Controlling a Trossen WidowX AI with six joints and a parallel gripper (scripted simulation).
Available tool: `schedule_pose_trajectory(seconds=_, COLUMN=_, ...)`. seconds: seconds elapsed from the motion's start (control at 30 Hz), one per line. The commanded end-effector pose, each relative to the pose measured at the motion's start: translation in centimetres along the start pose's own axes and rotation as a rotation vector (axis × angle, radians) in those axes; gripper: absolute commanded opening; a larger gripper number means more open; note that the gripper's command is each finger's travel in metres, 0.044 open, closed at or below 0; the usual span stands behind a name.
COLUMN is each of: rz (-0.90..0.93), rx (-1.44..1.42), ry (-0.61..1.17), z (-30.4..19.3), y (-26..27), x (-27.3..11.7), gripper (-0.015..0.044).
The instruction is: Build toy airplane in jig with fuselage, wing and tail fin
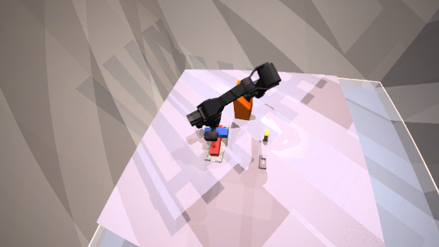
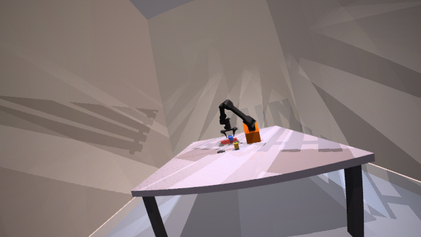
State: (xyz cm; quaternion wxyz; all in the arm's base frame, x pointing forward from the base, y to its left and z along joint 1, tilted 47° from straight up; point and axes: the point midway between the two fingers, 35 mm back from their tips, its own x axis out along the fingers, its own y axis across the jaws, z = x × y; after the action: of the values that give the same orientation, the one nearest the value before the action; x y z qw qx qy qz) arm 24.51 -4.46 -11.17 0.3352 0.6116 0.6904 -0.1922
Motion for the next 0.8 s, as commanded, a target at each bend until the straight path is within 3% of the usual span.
schedule_pose_trajectory(seconds=0.0, rz=-0.001, rx=-0.001, ry=-0.001, z=0.0, y=0.0, x=0.0, gripper=0.0440)
schedule_pose_trajectory(seconds=0.27, rz=0.001, rx=-0.001, ry=-0.002, z=0.0, y=0.1, x=-0.3, gripper=0.0440)
schedule_pose_trajectory(seconds=0.47, rz=0.004, rx=0.005, ry=-0.001, z=0.1, y=0.0, x=-8.4, gripper=0.0440)
schedule_pose_trajectory(seconds=0.77, rz=0.003, rx=-0.062, ry=-0.001, z=0.3, y=0.1, x=-8.7, gripper=0.0440)
